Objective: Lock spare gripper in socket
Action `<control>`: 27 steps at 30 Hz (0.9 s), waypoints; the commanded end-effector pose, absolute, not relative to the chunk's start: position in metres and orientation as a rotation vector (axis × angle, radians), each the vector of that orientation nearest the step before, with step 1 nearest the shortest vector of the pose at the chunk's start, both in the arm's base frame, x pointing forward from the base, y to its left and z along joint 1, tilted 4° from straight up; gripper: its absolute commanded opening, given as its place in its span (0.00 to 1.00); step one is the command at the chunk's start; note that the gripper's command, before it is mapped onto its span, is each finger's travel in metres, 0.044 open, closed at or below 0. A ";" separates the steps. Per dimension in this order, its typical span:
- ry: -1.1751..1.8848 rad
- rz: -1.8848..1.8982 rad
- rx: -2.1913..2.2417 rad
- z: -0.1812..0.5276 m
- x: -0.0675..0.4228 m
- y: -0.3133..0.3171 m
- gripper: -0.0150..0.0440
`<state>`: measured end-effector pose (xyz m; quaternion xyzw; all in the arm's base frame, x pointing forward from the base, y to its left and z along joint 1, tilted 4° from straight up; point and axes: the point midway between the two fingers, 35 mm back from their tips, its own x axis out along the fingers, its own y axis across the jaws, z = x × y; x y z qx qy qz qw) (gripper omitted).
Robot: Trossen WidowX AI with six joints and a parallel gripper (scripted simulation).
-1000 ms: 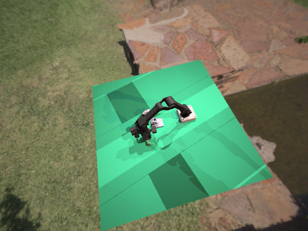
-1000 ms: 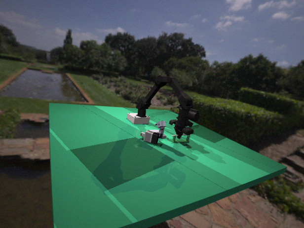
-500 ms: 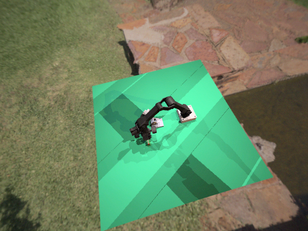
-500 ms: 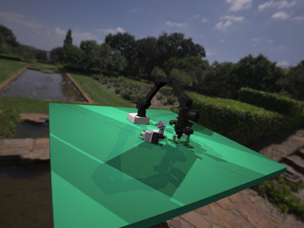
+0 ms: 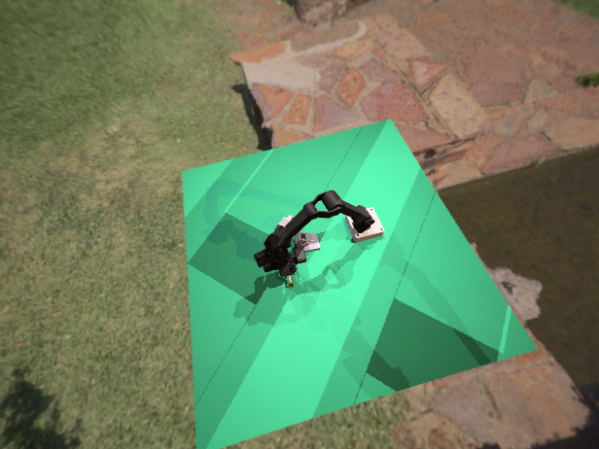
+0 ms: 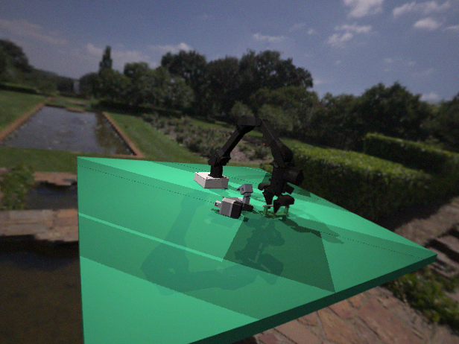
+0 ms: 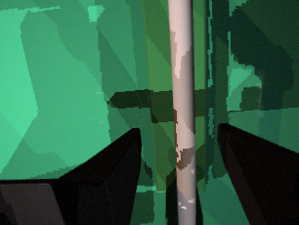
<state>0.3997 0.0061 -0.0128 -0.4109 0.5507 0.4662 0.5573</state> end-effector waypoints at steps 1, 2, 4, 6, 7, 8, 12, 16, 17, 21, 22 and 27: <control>1.299 1.099 -0.970 -0.013 0.400 0.006 0.74; 1.299 1.099 -0.970 -0.013 0.400 0.006 0.79; 1.300 1.100 -0.970 -0.007 0.400 0.006 0.88; 1.303 1.103 -0.968 0.000 0.399 0.007 0.97; 1.304 1.104 -0.967 0.001 0.399 0.007 1.00; 1.308 1.107 -0.965 0.003 0.398 0.007 1.00; 1.313 1.112 -0.963 0.013 0.397 0.007 1.00; 1.317 1.116 -0.961 0.023 0.396 0.007 1.00; 1.318 1.117 -0.960 0.025 0.396 0.007 1.00; 1.323 1.121 -0.958 0.035 0.395 0.008 1.00; 1.324 1.122 -0.958 0.037 0.395 0.008 1.00; 1.330 1.127 -0.955 0.049 0.395 0.008 1.00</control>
